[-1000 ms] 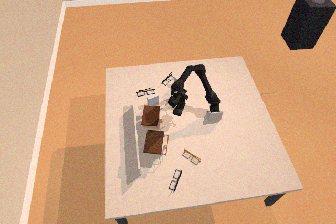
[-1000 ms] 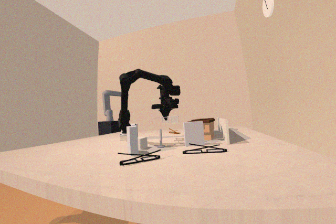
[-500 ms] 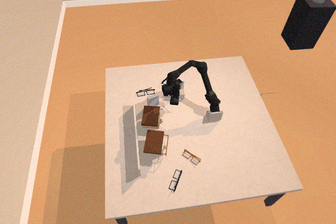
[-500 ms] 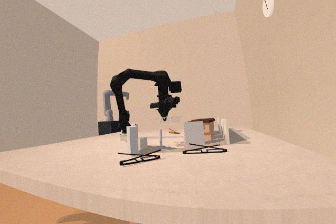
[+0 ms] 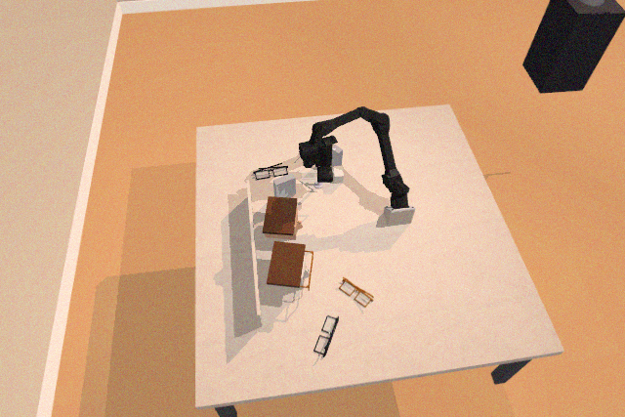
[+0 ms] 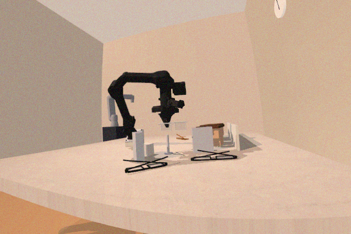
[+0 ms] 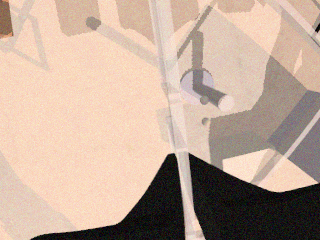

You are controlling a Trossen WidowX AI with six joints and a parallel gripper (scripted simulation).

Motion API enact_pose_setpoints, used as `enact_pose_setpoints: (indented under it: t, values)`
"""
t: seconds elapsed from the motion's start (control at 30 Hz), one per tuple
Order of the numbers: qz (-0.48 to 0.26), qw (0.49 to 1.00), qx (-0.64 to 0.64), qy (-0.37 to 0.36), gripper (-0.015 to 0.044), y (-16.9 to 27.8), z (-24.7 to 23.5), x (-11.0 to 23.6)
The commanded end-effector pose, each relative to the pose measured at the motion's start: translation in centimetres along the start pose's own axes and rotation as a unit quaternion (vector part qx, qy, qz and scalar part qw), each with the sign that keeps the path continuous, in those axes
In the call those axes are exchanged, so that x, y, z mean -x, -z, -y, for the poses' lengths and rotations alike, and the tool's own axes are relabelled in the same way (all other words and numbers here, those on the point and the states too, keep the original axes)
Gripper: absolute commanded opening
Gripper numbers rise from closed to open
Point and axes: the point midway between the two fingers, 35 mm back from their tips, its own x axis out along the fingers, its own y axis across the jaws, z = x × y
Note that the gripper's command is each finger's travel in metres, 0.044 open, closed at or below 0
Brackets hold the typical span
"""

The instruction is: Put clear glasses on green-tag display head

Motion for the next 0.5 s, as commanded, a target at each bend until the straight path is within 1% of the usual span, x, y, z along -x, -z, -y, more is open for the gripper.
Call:
enact_pose_setpoints:
  t: [0.0,0.2,0.47]
  values:
    - [0.004,1.000,0.002,0.003,0.0000,-0.1,0.5,0.2]
    - [0.004,1.000,0.002,0.002,0.0000,-0.2,0.4,-0.5]
    - [0.004,1.000,0.002,0.002,0.0000,-0.3,0.5,-3.8]
